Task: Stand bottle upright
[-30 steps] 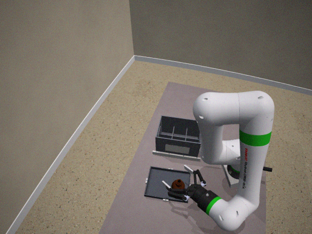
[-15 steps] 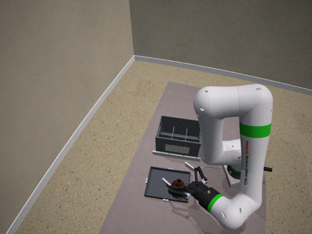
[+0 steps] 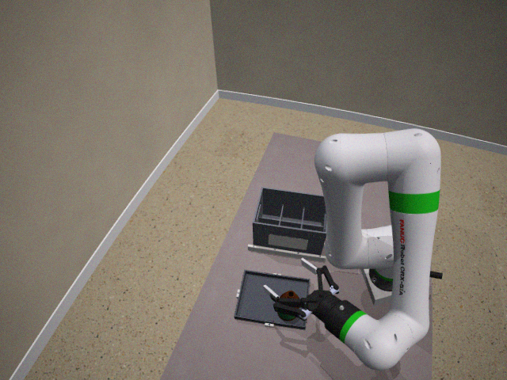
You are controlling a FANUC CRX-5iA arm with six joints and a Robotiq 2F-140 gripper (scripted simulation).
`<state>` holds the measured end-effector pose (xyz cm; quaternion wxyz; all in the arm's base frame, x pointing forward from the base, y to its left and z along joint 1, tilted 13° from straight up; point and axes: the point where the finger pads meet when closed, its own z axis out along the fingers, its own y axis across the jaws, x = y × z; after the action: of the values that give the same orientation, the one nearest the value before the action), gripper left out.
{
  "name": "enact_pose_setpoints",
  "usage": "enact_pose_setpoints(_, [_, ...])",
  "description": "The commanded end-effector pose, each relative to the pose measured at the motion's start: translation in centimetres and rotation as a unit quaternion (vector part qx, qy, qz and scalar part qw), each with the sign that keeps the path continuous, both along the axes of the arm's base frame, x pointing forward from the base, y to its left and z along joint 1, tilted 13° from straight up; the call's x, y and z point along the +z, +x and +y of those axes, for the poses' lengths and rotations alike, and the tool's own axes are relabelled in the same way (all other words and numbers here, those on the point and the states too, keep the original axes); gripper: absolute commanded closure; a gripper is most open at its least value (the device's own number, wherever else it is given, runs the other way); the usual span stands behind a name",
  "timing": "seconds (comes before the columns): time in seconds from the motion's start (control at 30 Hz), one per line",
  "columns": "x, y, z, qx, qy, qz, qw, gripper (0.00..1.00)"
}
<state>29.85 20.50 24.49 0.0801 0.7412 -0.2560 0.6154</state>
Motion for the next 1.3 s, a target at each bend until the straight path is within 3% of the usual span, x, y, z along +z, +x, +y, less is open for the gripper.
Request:
enact_pose_setpoints(0.0, [0.53, -0.11, -0.05, 0.000, 0.000, 0.000, 1.000, 0.00])
enact_pose_setpoints(0.63, [1.18, -0.24, -0.13, 0.000, 0.000, 0.000, 1.000, 0.00])
enact_pose_setpoints(0.67, [1.18, -0.24, -0.13, 0.000, 0.000, 0.000, 1.000, 1.00])
enact_pose_setpoints(1.27, [1.18, -0.24, -0.13, 0.000, 0.000, 0.000, 1.000, 1.00])
